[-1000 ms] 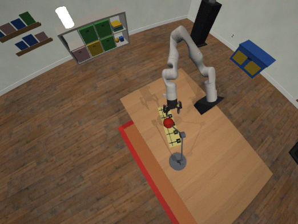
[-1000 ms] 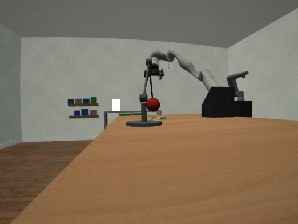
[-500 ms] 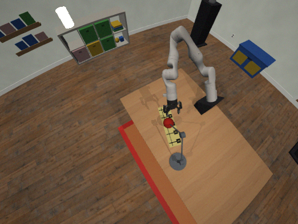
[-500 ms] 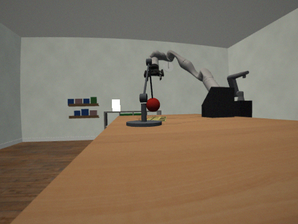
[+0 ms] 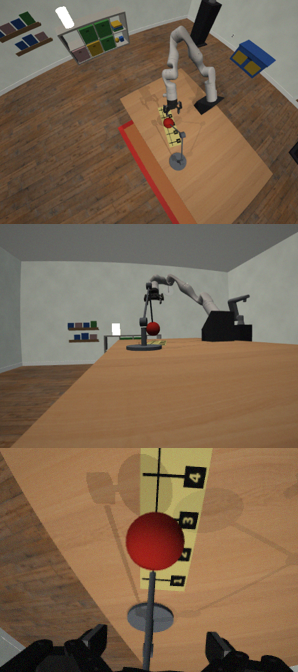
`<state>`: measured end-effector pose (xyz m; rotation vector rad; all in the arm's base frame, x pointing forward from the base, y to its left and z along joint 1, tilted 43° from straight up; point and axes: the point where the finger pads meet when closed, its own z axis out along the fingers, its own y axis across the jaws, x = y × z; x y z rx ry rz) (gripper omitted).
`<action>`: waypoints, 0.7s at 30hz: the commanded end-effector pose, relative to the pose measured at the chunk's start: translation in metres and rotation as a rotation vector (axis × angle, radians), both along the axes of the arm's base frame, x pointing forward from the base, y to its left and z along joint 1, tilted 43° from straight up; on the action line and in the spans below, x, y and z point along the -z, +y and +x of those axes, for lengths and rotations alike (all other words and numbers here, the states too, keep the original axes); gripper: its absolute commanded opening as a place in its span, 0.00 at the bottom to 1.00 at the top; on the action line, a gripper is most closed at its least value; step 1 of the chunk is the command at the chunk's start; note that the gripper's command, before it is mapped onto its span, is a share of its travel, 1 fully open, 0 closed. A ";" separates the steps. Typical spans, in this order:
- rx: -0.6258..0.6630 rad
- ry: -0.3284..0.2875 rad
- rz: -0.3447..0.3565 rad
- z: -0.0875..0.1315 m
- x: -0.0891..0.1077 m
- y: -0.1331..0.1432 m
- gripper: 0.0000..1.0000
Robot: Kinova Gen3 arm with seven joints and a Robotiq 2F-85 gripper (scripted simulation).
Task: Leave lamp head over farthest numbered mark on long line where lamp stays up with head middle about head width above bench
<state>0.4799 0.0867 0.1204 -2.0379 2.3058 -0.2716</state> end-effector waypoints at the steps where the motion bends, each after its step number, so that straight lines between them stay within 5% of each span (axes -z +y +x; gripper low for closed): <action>1: -0.001 -0.001 0.001 0.000 -0.001 0.001 1.00; 8: -0.001 -0.001 0.001 0.000 -0.001 0.001 1.00; 21: 0.042 -0.012 -0.166 0.009 0.000 0.020 1.00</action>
